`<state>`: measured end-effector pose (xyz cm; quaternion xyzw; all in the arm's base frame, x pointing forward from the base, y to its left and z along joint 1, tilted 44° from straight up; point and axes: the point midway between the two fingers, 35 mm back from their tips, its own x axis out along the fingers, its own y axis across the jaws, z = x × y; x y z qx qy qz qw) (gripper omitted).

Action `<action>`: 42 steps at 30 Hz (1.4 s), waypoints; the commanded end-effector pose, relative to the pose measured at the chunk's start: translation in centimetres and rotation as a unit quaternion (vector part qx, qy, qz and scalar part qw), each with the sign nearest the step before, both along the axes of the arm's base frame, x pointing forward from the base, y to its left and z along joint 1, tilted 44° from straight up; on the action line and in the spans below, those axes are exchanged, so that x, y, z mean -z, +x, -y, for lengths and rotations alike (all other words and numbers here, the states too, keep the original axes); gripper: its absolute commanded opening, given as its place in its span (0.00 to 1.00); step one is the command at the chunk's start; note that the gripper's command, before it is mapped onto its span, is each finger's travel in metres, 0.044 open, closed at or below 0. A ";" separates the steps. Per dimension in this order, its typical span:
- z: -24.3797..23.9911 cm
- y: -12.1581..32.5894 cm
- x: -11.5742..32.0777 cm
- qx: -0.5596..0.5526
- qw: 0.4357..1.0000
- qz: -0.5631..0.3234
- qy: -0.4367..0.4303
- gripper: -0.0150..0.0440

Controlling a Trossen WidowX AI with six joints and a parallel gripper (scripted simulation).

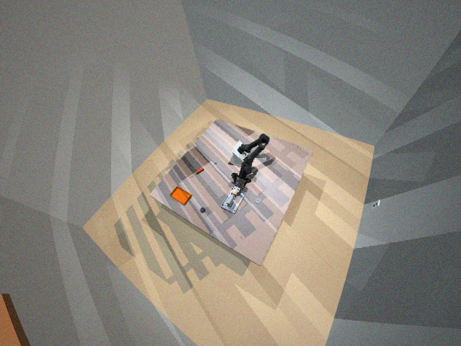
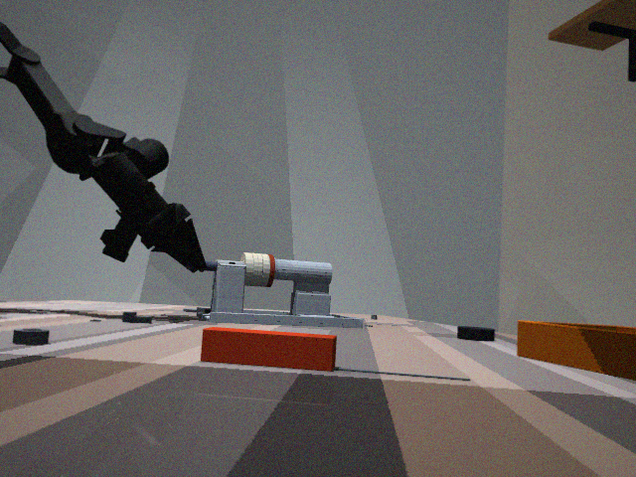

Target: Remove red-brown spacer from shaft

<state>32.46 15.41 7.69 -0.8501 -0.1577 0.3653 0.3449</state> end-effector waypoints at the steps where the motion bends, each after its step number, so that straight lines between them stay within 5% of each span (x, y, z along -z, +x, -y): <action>1: -0.3 0.5 0.2 0.002 1.000 0.001 0.001 1.00; 42: -0.7 1.1 0.6 0.002 1.000 0.001 0.001 1.00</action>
